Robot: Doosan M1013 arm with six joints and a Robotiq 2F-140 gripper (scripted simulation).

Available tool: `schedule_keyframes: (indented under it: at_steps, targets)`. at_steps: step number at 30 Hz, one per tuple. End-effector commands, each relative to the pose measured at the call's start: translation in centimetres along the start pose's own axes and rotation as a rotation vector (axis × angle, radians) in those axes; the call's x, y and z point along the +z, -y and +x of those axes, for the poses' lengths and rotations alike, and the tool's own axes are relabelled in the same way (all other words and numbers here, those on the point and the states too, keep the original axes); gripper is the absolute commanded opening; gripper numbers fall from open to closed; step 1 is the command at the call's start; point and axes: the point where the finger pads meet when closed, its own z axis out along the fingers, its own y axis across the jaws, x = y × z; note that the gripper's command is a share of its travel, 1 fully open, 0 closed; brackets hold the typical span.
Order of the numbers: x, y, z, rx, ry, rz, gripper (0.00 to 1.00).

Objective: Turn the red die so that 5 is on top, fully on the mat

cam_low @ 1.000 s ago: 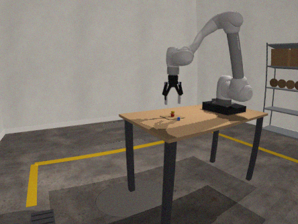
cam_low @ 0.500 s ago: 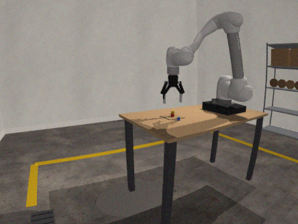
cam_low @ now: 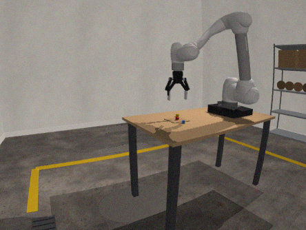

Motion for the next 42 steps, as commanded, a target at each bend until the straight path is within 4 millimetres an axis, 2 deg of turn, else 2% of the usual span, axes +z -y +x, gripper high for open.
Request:
schedule_keyframes:
  at_steps: [1, 6, 10, 42]
  targets:
    - [-1.1, 0.0, 0.0, 0.000, 0.000, 0.000, 1.00]
    - [-3.0, 0.0, 0.0, 0.000, 0.000, 0.000, 1.00]
    - [-3.7, 0.0, 0.0, 0.000, 0.000, 0.000, 1.00]
    - [-3.8, 0.0, 0.0, 0.000, 0.000, 0.000, 1.00]
